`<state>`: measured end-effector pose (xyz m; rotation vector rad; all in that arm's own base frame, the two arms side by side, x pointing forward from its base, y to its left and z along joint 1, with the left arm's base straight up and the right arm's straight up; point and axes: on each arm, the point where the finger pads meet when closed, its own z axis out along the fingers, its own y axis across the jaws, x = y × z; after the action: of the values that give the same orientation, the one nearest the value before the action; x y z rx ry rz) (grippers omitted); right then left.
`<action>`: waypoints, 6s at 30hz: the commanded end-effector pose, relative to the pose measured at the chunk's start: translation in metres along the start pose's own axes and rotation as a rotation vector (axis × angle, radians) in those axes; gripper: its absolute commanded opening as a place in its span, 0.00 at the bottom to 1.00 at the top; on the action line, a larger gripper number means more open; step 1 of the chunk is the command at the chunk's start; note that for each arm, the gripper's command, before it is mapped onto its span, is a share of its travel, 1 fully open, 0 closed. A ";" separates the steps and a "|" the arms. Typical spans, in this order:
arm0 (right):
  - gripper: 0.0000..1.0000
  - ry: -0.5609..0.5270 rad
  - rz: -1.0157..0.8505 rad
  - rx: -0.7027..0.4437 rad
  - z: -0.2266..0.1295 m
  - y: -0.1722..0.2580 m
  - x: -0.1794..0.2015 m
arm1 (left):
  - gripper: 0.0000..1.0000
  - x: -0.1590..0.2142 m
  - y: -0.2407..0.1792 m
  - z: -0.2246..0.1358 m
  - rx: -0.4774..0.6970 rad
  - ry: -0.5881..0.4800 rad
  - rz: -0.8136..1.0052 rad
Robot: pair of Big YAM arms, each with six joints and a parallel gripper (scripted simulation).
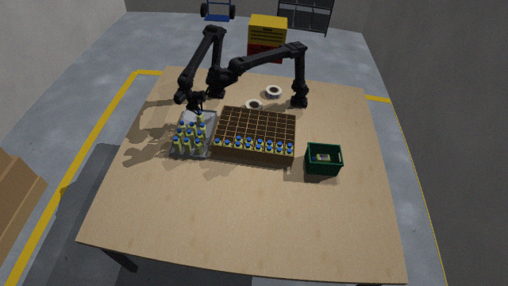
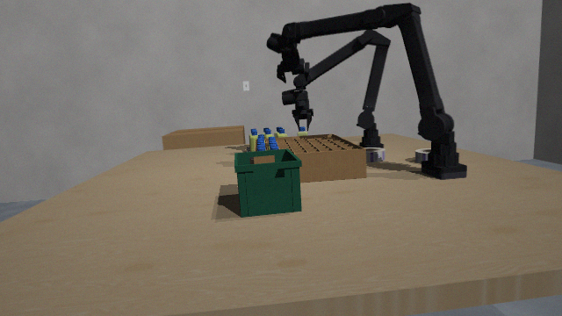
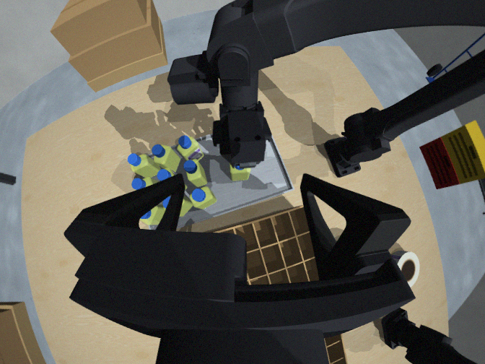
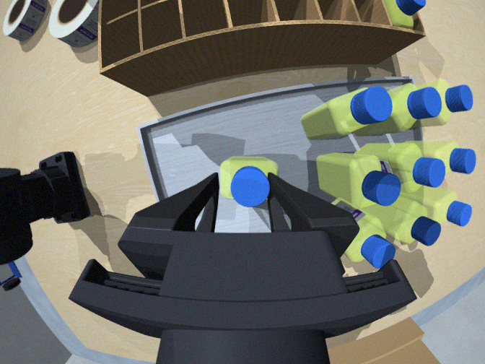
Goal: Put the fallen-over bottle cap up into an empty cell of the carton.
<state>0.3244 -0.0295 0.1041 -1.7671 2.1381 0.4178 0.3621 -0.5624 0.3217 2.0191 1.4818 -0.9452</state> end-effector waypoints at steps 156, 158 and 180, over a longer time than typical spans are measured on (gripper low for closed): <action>0.20 -0.047 1.255 0.608 0.016 0.088 -0.304 | 1.00 0.142 -0.243 -0.281 -0.549 -0.285 -0.296; 0.20 -0.052 1.253 0.605 0.015 0.089 -0.305 | 1.00 0.142 -0.243 -0.281 -0.549 -0.285 -0.296; 0.20 -0.129 1.267 0.590 0.022 0.092 -0.306 | 1.00 0.142 -0.243 -0.281 -0.549 -0.285 -0.296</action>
<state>0.2790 0.2548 0.1877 0.0036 2.6851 0.0199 0.2271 -0.1966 0.3946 1.2507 1.7064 -0.7959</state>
